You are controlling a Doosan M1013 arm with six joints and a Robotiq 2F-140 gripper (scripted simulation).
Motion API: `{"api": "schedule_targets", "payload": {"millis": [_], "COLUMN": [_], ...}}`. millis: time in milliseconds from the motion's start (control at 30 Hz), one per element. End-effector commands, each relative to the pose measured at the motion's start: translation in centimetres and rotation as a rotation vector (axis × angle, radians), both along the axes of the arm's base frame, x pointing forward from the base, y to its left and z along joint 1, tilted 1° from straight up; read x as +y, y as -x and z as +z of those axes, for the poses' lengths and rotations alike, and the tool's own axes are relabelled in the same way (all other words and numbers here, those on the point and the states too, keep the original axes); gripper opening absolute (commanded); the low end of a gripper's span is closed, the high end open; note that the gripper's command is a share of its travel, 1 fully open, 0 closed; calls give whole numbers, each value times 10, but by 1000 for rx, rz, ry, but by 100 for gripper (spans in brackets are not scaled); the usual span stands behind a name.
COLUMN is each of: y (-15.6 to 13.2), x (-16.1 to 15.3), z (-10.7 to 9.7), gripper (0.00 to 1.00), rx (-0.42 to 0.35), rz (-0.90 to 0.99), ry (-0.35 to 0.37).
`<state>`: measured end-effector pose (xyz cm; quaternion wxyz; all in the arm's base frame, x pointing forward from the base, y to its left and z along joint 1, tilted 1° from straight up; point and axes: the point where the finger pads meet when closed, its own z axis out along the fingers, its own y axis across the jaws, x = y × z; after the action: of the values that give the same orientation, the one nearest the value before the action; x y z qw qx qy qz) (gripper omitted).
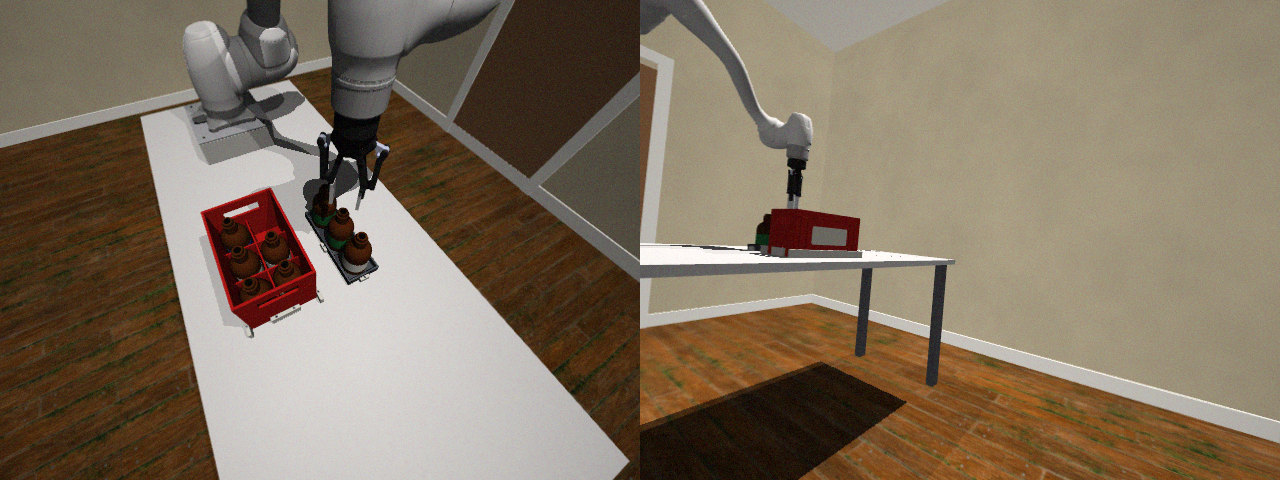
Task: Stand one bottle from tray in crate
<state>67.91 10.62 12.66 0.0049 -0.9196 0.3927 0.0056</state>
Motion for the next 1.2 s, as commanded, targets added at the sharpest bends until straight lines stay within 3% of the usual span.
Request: {"api": "schedule_targets", "payload": {"millis": [0, 1167], "y": [2, 2], "x": [2, 2], "z": [-9, -16], "gripper": [38, 38], "rx": [3, 3], "rz": [1, 1], "ry": [1, 1]}}
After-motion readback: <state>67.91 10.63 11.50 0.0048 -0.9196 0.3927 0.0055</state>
